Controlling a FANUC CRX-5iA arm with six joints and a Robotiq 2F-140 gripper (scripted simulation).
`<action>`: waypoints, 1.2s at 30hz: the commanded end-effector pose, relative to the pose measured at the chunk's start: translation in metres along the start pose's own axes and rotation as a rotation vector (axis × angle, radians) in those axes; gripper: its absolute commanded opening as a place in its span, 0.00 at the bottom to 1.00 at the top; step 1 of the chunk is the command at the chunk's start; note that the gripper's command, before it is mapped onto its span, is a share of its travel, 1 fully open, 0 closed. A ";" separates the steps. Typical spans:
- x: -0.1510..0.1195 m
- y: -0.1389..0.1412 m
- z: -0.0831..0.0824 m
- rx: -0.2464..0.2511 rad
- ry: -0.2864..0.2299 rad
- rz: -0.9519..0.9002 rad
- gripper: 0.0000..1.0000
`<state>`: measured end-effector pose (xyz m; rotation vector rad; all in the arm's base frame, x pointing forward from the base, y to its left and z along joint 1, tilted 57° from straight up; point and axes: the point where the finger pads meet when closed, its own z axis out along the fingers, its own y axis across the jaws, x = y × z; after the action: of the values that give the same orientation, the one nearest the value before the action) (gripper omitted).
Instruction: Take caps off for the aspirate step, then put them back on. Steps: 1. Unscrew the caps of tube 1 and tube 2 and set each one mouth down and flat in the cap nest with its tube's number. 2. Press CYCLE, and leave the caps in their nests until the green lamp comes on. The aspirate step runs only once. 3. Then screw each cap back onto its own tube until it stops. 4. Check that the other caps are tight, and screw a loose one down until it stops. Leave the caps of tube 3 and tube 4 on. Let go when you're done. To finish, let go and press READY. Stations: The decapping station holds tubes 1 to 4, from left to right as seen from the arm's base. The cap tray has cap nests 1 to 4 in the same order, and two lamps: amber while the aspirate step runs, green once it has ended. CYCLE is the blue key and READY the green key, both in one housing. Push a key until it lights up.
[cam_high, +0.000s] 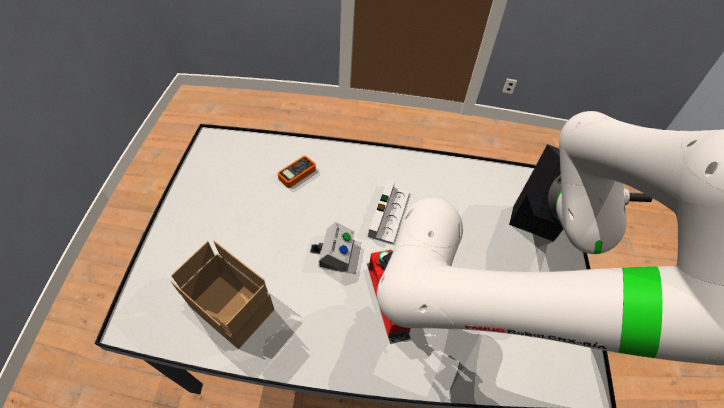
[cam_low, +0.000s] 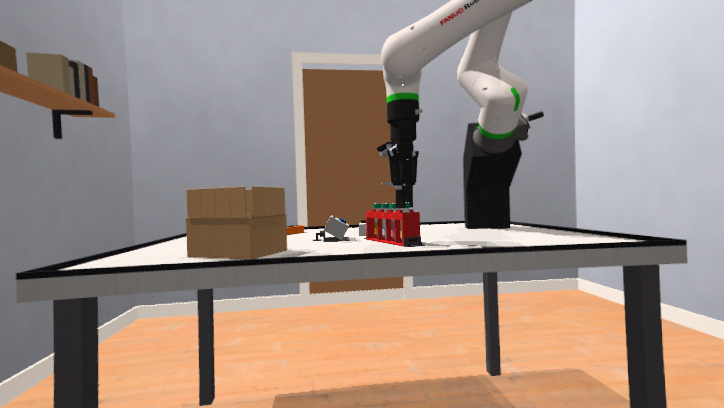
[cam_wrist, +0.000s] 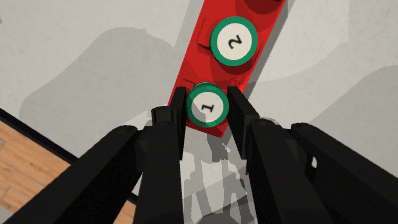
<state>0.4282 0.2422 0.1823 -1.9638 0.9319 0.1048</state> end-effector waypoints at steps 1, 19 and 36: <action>0.001 0.000 -0.001 0.023 -0.024 -0.148 0.30; 0.000 0.000 -0.001 0.023 -0.024 -0.147 0.41; 0.001 0.000 0.000 0.013 -0.034 0.720 0.41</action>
<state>0.4282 0.2420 0.1819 -1.6513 1.3496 0.4185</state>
